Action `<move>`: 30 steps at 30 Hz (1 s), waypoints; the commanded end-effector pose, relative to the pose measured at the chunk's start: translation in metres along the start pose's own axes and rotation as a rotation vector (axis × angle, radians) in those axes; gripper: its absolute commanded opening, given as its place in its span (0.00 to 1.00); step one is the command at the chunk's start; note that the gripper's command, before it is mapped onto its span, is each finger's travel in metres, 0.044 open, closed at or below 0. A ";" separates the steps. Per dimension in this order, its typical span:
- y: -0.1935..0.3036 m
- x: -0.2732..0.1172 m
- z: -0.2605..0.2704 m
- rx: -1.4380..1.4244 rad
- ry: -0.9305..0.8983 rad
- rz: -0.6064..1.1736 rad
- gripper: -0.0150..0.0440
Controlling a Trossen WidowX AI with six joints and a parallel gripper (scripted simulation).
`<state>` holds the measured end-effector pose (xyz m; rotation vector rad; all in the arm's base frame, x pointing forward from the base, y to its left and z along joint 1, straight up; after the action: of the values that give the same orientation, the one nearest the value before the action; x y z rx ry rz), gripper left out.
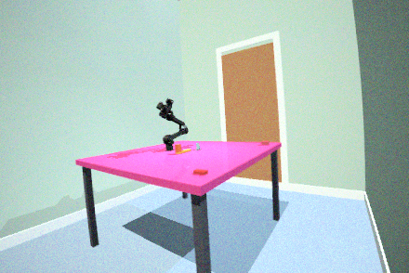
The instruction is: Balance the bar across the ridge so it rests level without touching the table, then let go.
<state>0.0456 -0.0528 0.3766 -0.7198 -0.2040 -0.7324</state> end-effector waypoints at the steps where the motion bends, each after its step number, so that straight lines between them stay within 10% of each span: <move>1: 0.000 0.000 0.000 -0.002 0.001 0.001 0.89; 30: 0.002 0.050 -0.043 -0.403 0.229 0.307 0.79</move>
<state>0.0749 -0.1011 0.3672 -0.9709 0.2028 -0.6008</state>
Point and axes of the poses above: the point midway between the two fingers, 35 mm back from their tips, its own x axis out along the fingers, its own z axis across the jaws, y = z × x, the point moved 9 cm from there along -x, back along the fingers, and after that the axes turned 5 degrees about -x, right-handed, at the moved point
